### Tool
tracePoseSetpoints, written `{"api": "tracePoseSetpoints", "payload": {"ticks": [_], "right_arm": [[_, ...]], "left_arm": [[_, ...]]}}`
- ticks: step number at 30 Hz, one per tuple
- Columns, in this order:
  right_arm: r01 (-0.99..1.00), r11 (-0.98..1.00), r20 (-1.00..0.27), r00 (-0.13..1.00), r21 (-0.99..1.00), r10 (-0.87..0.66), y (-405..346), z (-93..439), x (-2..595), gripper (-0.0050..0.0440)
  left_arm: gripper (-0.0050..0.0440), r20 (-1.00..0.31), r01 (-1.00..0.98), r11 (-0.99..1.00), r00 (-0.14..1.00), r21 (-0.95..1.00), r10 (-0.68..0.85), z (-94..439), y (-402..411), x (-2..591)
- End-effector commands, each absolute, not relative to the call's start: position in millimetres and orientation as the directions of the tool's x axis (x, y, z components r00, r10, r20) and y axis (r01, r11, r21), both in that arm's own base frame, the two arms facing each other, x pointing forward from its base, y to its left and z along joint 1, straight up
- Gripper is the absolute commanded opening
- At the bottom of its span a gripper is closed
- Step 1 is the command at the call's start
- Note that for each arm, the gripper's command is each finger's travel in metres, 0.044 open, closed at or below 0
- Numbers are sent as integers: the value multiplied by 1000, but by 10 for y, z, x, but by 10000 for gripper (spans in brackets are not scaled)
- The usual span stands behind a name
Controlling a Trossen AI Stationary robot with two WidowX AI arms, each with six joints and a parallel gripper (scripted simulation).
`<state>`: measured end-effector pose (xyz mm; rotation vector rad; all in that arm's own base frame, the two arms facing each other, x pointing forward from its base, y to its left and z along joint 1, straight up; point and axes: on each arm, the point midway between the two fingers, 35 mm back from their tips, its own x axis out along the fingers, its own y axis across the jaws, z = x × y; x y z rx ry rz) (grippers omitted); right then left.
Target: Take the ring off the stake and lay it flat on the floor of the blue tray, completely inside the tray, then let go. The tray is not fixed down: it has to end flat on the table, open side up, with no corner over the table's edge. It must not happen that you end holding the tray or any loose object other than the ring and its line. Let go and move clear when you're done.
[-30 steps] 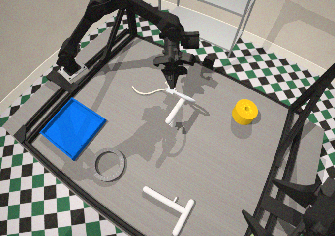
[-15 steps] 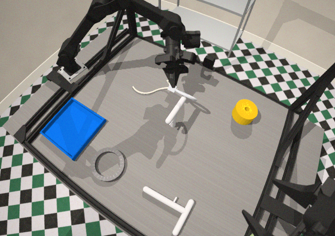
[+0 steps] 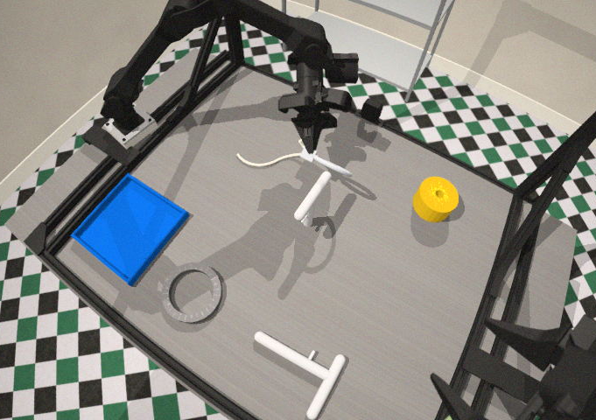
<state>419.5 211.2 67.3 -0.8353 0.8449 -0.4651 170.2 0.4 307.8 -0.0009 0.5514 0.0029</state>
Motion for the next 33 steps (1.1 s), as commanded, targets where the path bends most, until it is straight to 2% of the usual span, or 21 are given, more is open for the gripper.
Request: {"api": "tracePoseSetpoints", "payload": {"ticks": [1, 33], "right_arm": [[43, 596, -459, 594, -802, -661, 2141, 644, 4199, 0], [43, 596, -459, 594, -802, -661, 2235, 834, 4195, 0]], "left_arm": [[400, -526, 0, 1000, 850, 0, 0, 3073, 0, 1699], [400, -526, 0, 1000, 850, 0, 0, 3073, 0, 1699]]}}
